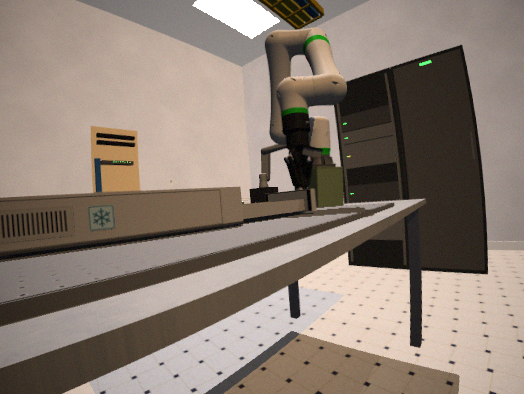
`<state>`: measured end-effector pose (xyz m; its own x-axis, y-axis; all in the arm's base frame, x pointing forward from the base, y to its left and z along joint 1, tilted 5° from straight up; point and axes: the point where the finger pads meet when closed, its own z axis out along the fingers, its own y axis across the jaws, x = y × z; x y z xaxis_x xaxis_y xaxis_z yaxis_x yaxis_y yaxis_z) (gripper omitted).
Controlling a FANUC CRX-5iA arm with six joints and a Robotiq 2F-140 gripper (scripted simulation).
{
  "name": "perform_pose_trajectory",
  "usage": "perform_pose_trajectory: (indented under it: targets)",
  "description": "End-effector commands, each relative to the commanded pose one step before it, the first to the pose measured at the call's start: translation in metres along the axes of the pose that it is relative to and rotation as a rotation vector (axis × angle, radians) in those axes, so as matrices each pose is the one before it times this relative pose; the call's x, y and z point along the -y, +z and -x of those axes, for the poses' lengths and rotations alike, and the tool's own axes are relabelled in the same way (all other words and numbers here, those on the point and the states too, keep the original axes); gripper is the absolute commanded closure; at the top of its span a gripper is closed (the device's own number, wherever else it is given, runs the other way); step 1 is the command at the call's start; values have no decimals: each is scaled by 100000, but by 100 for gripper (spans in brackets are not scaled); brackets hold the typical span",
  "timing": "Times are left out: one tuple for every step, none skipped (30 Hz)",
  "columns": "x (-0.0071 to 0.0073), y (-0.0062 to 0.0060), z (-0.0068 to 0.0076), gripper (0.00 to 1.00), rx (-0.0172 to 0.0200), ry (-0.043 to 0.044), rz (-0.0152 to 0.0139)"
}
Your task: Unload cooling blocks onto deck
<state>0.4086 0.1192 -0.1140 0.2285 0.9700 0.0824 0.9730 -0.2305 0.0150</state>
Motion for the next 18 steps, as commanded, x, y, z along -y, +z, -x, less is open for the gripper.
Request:
perform_pose_trajectory:
  targets:
    - [-377, -57, -43, 90, -85, -35, 122]
    - [-133, 0, 0, 90, 0, 0, 1]
    - [-133, 0, 0, 90, 0, 0, 1]
    - [-134, 0, 0, 90, 0, 0, 1]
    - [-134, 0, 0, 90, 0, 0, 1]
    - [-134, 0, 0, 90, 0, 0, 1]
    - [-134, 0, 0, 90, 0, 0, 1]
    - [-134, 0, 0, 90, 0, 0, 0]
    - [-134, 0, 0, 90, 0, 0, 0]
    - [-134, 0, 0, 90, 0, 0, 0]
    - [-134, 0, 0, 90, 0, 0, 0]
    - [-134, 0, 0, 90, 0, 0, 0]
    - [-134, 0, 0, 90, 0, 0, 0]
    - [-134, 0, 0, 90, 0, 0, 0]
    - [0, 0, 0, 90, 0, 0, 0]
    - [0, 0, 0, 90, 0, 0, 0]
    - [-125, -1, 0, 90, 2, 1, 5]
    - [-142, 0, 0, 90, -2, -1, -4]
